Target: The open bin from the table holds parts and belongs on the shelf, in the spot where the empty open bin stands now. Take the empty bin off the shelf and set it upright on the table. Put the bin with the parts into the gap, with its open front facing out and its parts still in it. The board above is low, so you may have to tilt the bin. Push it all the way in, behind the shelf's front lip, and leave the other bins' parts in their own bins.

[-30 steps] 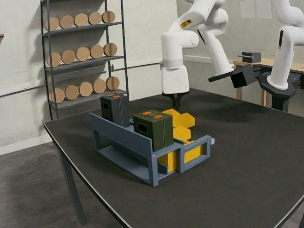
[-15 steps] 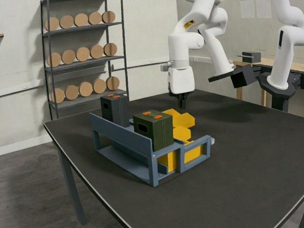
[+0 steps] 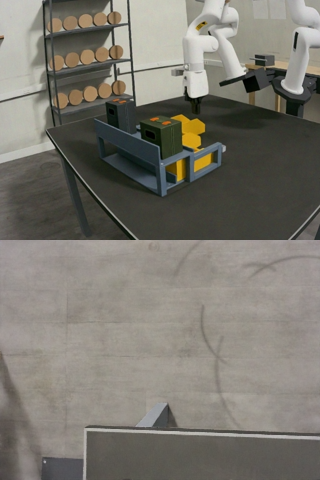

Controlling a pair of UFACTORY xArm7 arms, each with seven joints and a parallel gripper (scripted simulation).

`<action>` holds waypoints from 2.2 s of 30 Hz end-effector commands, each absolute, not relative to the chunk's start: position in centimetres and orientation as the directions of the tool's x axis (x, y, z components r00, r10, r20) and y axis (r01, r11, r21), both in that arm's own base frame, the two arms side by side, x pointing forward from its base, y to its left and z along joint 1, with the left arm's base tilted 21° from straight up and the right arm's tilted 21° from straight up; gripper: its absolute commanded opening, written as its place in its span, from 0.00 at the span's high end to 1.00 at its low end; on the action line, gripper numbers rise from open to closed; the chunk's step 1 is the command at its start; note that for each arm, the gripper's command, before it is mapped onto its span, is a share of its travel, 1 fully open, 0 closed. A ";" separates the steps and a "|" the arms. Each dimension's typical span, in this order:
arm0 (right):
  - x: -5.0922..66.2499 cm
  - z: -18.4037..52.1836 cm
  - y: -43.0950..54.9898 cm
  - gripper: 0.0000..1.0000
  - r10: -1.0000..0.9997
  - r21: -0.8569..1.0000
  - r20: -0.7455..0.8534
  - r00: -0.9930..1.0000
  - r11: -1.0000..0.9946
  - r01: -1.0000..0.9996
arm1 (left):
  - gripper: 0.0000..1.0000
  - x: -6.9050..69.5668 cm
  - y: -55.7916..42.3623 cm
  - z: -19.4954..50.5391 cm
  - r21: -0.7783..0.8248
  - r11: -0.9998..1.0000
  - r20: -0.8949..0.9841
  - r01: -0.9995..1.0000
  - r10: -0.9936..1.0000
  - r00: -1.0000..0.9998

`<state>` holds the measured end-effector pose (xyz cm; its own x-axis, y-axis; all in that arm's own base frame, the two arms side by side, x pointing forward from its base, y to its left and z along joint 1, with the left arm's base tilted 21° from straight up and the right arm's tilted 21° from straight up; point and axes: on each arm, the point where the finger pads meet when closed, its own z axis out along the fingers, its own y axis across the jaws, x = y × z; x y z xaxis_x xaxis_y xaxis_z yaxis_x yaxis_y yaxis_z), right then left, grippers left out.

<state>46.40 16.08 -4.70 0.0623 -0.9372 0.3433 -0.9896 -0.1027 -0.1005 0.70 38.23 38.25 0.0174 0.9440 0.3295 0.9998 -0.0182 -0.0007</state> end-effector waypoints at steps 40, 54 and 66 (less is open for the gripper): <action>46.6 -5.8 15.8 1.00 -0.938 -0.103 0.338 0.076 -0.117 -0.988 | 0.00 0.7 38.3 38.4 0.000 -0.018 0.334 1.000 0.943 0.017; 47.1 -9.7 14.3 1.00 -0.938 -0.103 0.338 0.076 -0.117 -0.988 | 0.00 0.7 38.3 38.4 0.000 -0.018 0.334 1.000 0.943 0.017; 47.6 -12.8 13.2 1.00 -0.938 -0.103 0.338 0.076 -0.117 -0.988 | 0.00 0.7 38.3 38.4 0.000 -0.018 0.334 1.000 0.943 0.017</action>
